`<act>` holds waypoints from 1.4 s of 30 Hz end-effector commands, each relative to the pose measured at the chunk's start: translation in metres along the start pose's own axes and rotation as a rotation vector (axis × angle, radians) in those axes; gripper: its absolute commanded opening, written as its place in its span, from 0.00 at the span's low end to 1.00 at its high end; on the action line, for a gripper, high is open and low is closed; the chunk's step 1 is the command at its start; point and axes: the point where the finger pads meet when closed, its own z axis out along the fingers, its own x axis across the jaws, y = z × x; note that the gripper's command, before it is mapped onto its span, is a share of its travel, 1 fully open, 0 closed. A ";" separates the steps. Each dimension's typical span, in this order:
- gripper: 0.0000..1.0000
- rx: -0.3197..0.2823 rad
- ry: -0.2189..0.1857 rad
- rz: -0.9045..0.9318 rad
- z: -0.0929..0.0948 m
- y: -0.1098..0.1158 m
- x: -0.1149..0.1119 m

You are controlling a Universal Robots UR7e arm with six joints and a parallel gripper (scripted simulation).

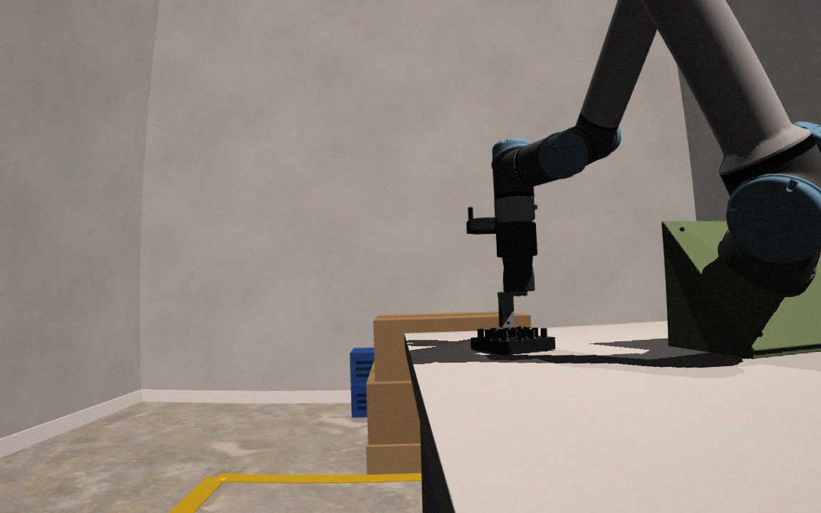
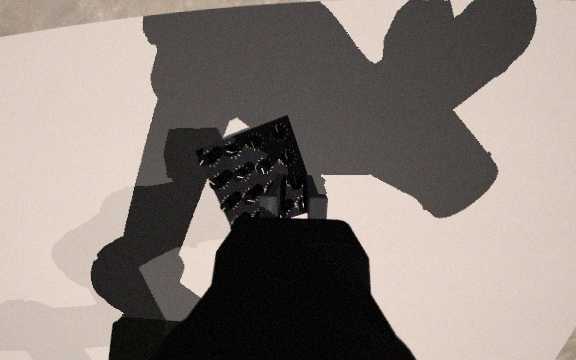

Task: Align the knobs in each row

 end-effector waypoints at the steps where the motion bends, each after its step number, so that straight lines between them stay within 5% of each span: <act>1: 0.46 0.005 0.006 -0.001 -0.014 -0.002 0.003; 10: 0.46 0.004 0.006 -0.001 -0.033 -0.002 0.003; 35: 0.46 0.000 0.001 0.041 -0.031 -0.001 -0.003; 42: 0.46 0.000 0.001 0.187 -0.034 -0.003 -0.013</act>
